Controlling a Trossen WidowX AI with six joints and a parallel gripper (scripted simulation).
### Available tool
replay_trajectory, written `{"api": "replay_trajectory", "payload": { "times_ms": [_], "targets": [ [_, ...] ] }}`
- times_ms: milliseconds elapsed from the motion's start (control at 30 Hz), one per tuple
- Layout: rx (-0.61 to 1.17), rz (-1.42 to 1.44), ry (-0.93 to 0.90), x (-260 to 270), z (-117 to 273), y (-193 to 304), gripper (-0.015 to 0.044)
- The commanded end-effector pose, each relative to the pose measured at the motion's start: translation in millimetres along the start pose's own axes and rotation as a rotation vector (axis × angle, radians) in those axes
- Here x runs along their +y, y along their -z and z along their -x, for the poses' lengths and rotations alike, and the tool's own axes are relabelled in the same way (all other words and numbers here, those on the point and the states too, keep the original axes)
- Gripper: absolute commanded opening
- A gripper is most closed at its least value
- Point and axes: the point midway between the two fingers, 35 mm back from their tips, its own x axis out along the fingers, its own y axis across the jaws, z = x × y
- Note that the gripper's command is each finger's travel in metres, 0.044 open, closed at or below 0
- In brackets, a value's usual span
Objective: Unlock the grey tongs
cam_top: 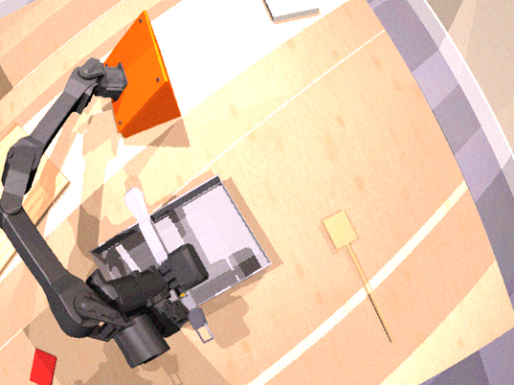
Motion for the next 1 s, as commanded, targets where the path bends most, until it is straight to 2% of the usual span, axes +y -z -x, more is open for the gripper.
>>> {"api": "replay_trajectory", "payload": {
  "times_ms": [0, 200, 667, 967],
  "targets": [
    [-0.002, -0.008, -0.007, 0.2, 1.9, -0.6, -0.015],
    [0.011, -0.012, 0.065, -1.0, -0.6, 0.2, -0.015],
    [0.004, -0.009, 0.492, -5.1, -0.1, -2.2, -0.015],
    [0.0, -0.008, 0.512, -5.0, 0.5, -2.6, -0.015]
  ]
}}
